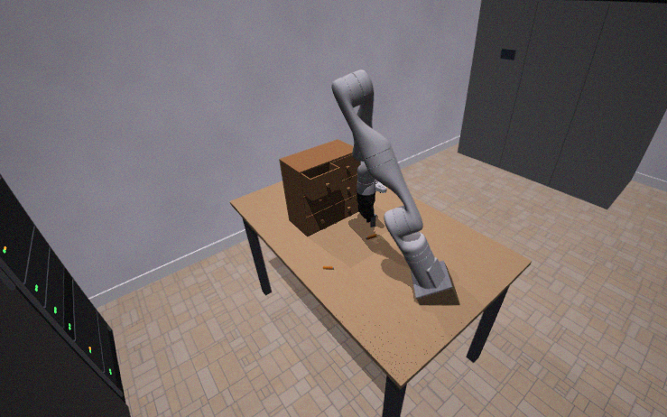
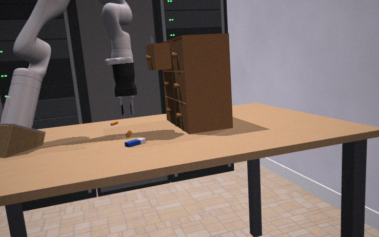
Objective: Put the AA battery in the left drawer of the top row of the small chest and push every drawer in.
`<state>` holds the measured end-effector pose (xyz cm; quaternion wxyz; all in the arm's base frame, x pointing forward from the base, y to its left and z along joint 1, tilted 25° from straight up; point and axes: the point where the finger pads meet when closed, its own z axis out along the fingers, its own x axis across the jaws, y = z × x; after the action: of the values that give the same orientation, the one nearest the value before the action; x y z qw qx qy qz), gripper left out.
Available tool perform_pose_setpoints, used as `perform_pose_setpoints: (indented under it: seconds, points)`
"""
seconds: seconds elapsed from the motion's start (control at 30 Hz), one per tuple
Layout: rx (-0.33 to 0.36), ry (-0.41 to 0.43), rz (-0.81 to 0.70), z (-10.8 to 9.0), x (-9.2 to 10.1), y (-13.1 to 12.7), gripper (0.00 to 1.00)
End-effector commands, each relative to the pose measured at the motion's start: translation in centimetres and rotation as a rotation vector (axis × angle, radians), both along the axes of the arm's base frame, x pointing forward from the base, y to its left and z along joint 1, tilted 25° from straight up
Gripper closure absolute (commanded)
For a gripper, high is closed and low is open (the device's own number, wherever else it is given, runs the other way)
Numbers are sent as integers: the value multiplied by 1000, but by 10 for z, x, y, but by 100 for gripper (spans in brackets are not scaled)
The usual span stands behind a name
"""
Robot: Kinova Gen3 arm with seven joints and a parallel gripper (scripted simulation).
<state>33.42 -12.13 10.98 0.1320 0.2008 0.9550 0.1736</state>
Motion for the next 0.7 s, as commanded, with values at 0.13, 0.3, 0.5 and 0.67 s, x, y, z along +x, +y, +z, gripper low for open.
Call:
perform_pose_setpoints:
  seconds: [0.13, 0.3, 0.5, 0.67]
  points:
    - [1, 3, -1, -6, -1, 1, 33]
    - [1, 2, -1, -6, -1, 1, 39]
    - [1, 3, -1, -6, -1, 1, 39]
    - [1, 3, -1, -6, -1, 1, 39]
